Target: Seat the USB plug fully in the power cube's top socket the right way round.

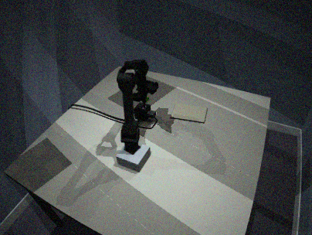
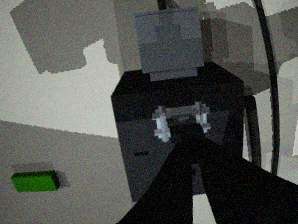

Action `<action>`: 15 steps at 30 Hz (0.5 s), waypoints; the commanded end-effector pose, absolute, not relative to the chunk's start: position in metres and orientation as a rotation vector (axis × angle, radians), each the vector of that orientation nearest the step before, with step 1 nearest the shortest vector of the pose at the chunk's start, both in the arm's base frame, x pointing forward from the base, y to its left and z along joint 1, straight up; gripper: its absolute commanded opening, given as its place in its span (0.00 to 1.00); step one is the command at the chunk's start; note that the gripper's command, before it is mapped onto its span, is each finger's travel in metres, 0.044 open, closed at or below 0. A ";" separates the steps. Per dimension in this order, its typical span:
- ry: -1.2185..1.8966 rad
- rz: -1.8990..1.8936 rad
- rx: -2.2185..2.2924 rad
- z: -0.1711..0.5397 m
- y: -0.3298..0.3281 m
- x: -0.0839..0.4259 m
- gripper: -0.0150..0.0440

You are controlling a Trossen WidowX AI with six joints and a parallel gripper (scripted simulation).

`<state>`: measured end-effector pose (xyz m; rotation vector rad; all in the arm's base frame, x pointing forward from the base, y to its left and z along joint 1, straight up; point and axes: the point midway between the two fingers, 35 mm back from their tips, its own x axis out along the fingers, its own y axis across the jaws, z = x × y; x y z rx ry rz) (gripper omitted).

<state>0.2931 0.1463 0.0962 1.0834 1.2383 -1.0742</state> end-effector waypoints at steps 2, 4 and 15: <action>1.234 -1.073 1.076 0.095 0.145 0.293 0.25; 1.234 -1.073 1.076 0.095 0.145 0.293 0.25; 1.234 -1.073 1.076 0.093 0.145 0.294 0.25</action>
